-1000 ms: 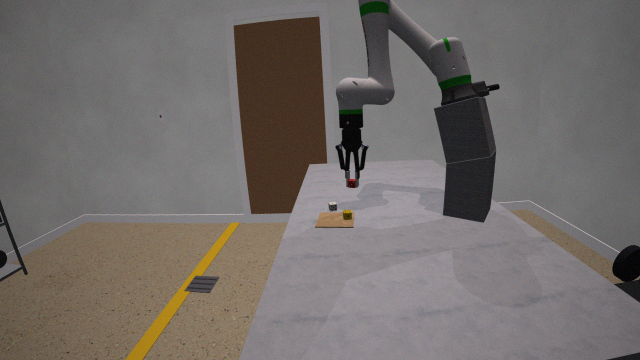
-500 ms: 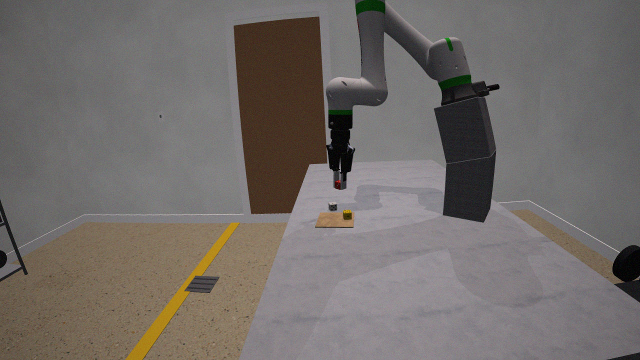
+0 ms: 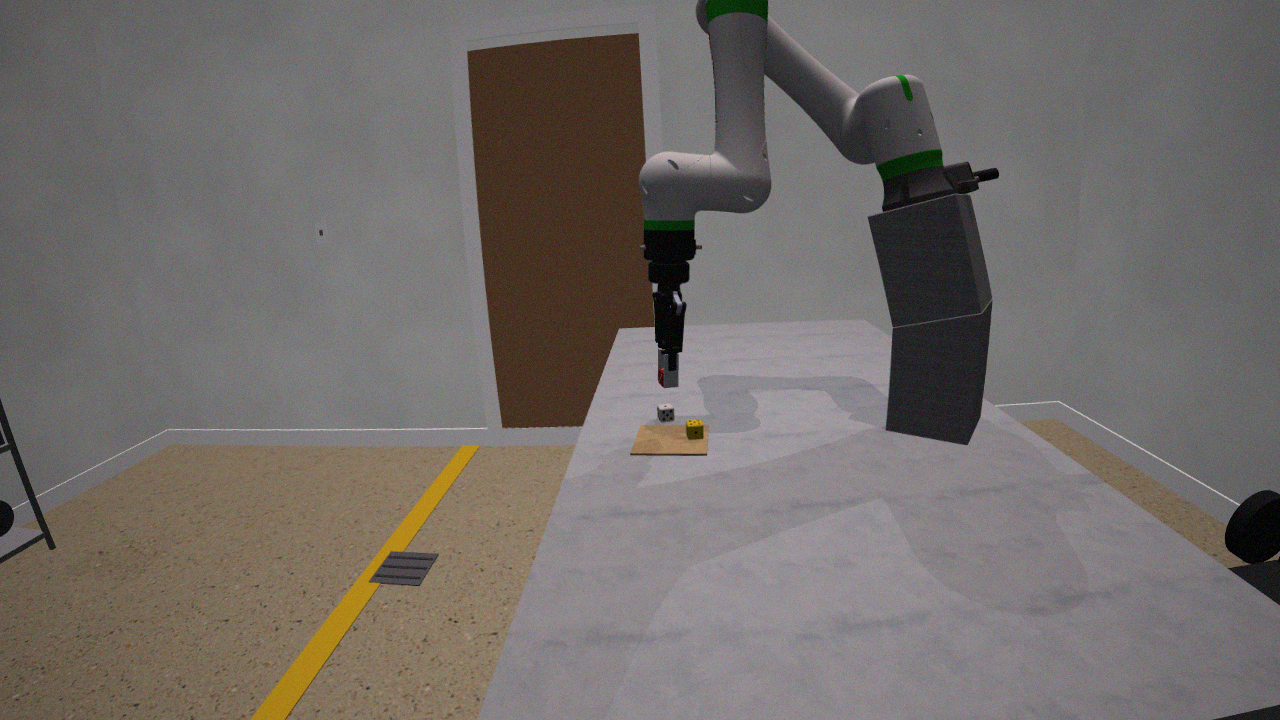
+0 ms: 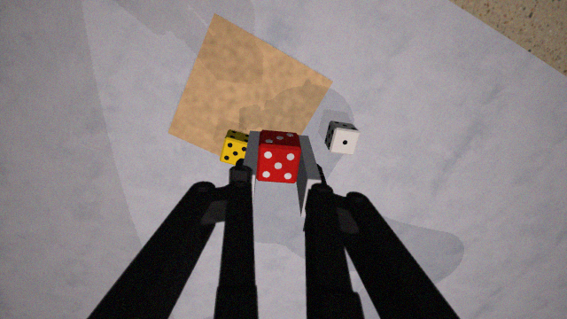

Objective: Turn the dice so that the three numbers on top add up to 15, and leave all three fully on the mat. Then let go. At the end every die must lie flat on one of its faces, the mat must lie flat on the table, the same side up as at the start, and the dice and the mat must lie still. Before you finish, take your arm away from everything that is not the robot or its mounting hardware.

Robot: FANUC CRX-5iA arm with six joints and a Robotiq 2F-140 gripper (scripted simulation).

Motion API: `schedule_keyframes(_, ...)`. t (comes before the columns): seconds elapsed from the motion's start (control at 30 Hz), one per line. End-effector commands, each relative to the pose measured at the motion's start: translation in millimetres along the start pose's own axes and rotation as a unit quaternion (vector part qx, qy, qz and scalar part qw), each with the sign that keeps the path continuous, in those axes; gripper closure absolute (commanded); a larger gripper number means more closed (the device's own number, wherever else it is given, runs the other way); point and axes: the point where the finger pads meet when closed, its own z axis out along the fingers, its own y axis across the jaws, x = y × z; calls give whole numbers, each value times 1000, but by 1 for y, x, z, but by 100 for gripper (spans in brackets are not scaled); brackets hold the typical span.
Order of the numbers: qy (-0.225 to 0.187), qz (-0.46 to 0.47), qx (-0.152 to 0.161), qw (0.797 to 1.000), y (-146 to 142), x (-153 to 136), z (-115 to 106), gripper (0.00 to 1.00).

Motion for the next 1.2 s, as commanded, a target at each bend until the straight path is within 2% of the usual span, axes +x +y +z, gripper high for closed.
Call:
schedule_keyframes(0.0,-21,71,5,997,-19,5,-1,84)
schedule_keyframes(0.17,-24,103,8,994,-29,6,-1,84)
schedule_keyframes(0.7,-24,104,8,994,-30,6,1,84)
schedule_keyframes(0.9,-25,104,8,994,-30,6,14,84)
schedule_keyframes(1.17,-25,104,8,994,-30,5,43,84)
